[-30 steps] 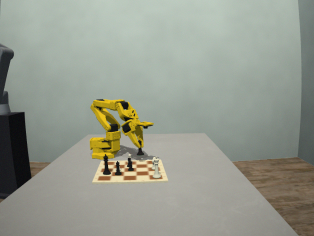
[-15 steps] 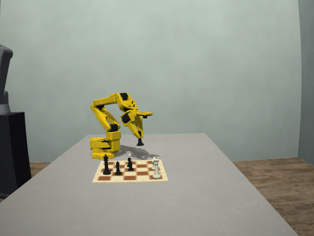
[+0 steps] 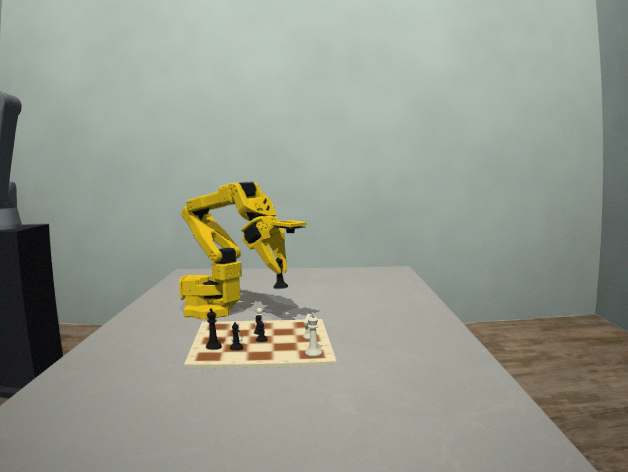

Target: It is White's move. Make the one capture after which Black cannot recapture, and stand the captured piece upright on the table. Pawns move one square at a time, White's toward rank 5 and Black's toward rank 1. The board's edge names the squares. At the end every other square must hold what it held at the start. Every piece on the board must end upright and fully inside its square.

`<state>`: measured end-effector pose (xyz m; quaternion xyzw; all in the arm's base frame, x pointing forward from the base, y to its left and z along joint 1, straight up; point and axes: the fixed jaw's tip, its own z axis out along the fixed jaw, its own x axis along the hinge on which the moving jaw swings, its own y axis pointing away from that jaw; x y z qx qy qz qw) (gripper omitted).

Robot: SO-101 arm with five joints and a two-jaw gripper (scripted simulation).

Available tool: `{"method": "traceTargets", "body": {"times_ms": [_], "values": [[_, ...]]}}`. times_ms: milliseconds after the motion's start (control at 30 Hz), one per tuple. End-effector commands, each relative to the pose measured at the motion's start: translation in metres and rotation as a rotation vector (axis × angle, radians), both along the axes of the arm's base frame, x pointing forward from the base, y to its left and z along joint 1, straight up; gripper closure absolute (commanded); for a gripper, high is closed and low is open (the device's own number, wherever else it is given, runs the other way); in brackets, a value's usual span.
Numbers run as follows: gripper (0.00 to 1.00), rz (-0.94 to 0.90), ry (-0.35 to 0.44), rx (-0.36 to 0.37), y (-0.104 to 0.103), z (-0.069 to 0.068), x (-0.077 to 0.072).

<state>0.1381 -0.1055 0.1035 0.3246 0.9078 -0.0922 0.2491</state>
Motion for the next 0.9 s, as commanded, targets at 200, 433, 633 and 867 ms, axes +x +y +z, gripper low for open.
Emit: {"method": "traceTargets", "body": {"times_ms": [200,433,633,867], "values": [[1.0,0.064,-0.006,-0.006,-0.011,0.003,0.032],[1.0,0.131,-0.011,-0.008,-0.026,0.005,0.083],[1.0,0.149,-0.013,-0.009,-0.032,0.005,0.102],[1.0,0.15,-0.013,-0.009,-0.032,0.005,0.103]]}}
